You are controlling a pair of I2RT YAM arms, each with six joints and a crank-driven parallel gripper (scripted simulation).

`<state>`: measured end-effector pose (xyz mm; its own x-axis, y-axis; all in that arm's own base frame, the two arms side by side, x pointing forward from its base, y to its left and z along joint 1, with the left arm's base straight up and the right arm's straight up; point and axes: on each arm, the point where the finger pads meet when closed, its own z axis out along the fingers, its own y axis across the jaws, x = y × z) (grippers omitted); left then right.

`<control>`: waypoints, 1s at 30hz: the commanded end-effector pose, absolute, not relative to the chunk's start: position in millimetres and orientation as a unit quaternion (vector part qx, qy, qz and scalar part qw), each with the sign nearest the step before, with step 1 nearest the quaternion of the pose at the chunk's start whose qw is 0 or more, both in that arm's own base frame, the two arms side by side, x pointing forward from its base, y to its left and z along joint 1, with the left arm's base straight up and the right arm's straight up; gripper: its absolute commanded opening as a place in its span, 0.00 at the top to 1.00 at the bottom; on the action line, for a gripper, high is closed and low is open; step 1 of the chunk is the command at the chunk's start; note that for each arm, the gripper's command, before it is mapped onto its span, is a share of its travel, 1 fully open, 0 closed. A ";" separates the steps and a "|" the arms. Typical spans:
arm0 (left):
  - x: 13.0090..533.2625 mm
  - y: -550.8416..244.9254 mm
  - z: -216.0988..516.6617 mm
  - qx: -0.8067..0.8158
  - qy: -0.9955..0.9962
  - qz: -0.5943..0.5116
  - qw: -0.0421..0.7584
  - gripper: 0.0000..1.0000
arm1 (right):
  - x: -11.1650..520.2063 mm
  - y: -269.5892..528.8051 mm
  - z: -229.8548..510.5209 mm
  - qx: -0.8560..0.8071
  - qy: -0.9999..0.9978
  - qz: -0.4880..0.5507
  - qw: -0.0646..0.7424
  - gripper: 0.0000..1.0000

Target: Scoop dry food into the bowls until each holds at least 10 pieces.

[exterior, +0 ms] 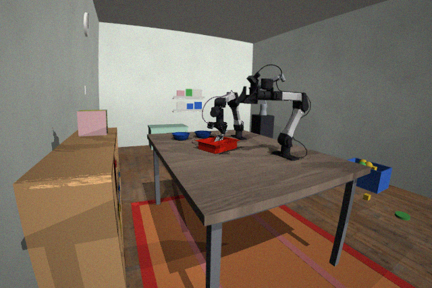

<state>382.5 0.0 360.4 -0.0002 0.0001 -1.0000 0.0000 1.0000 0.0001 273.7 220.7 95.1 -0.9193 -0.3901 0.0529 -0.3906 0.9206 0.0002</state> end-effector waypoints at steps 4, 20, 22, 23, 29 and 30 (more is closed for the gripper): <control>380.4 0.0 380.2 0.000 0.688 0.000 0.726 0.00 | 287.7 221.4 99.8 0.199 -0.980 0.004 0.012 1.00; 380.4 0.0 380.2 0.000 0.688 0.000 0.726 0.00 | 300.3 226.5 96.3 0.199 -0.980 0.002 0.006 1.00; 380.4 0.0 380.2 0.000 0.688 0.000 0.726 0.00 | 295.7 226.9 110.3 0.198 -0.980 -0.002 -0.004 1.00; 380.4 0.0 380.2 0.000 0.688 0.000 0.726 0.00 | 301.7 232.2 110.4 0.199 -0.980 -0.010 -0.020 1.00; 380.4 0.0 380.2 0.000 0.688 0.000 0.726 0.73 | 301.9 232.8 111.2 0.200 -0.980 -0.011 -0.021 1.00; 380.4 0.0 380.2 0.000 0.688 0.000 0.726 0.73 | 302.0 232.9 111.3 0.200 -0.980 -0.011 -0.021 1.00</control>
